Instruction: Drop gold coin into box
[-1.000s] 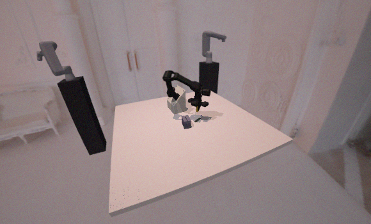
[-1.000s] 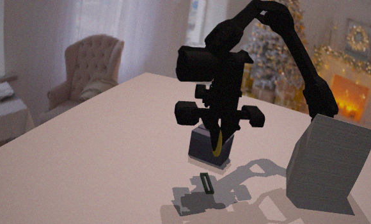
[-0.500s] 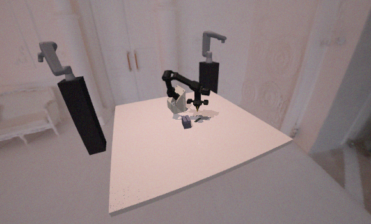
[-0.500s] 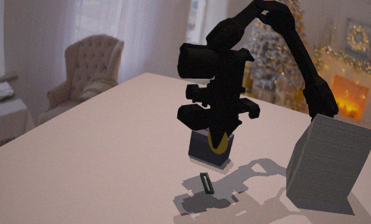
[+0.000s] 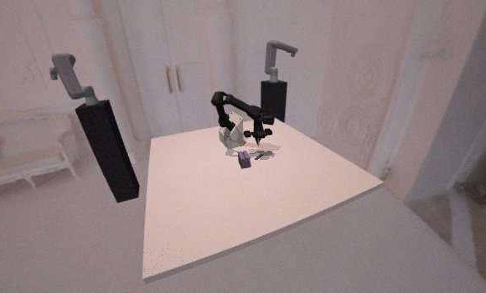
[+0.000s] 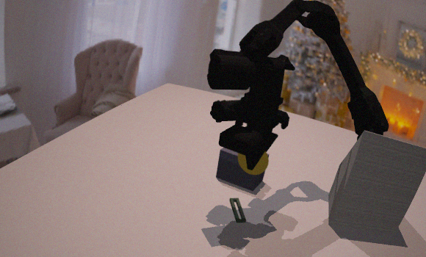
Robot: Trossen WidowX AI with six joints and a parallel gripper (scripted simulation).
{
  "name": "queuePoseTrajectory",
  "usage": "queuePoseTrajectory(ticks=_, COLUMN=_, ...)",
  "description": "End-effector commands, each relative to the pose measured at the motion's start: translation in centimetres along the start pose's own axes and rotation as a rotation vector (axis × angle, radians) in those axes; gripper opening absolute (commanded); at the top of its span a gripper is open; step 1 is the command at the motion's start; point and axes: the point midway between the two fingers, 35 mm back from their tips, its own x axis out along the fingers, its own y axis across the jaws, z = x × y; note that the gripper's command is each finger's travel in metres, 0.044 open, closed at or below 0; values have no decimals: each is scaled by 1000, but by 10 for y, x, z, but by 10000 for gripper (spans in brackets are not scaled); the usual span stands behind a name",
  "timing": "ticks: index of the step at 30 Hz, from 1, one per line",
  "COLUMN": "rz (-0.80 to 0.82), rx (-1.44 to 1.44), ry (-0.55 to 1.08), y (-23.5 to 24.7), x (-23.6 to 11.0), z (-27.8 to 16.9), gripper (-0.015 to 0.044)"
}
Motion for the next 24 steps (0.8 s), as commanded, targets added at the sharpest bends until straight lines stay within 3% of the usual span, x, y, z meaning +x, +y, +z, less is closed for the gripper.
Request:
queuePoseTrajectory(ticks=1, rz=3, rx=-26, ry=4, y=-2, x=-1, z=-2, gripper=0)
queuePoseTrajectory(ticks=24, rz=14, rx=-27, ry=8, y=-42, x=-2, z=30, gripper=0)
